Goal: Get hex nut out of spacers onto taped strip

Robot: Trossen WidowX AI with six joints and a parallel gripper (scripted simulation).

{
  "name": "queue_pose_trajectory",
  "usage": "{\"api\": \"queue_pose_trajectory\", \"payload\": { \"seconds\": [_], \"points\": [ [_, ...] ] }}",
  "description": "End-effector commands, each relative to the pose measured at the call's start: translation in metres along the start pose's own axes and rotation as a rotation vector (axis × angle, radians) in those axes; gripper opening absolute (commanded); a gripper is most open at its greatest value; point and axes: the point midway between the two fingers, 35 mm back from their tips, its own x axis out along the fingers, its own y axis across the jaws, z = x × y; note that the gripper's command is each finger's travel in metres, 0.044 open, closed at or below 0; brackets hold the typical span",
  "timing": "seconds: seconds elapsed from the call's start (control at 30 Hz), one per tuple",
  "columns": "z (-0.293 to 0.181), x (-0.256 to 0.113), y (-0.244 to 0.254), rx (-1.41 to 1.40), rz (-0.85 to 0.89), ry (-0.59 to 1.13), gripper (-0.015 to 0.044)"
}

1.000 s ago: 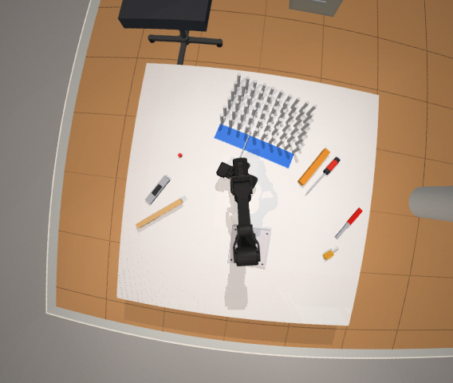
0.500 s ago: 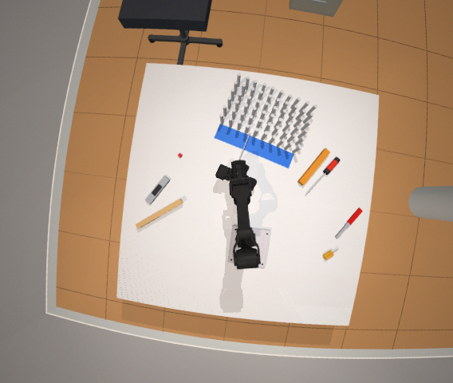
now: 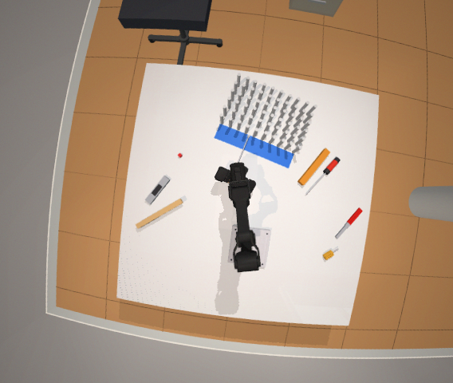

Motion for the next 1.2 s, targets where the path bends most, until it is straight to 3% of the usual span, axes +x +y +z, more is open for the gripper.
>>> {"api": "queue_pose_trajectory", "payload": {
  "seconds": [0.0, 1.17],
  "points": [
    [-0.004, 0.000, -0.002, 0.004, -0.005, 0.000, 0.0000],
    [0.004, -0.017, 0.006, 0.001, -0.004, 0.000, 0.0000]
  ]
}}
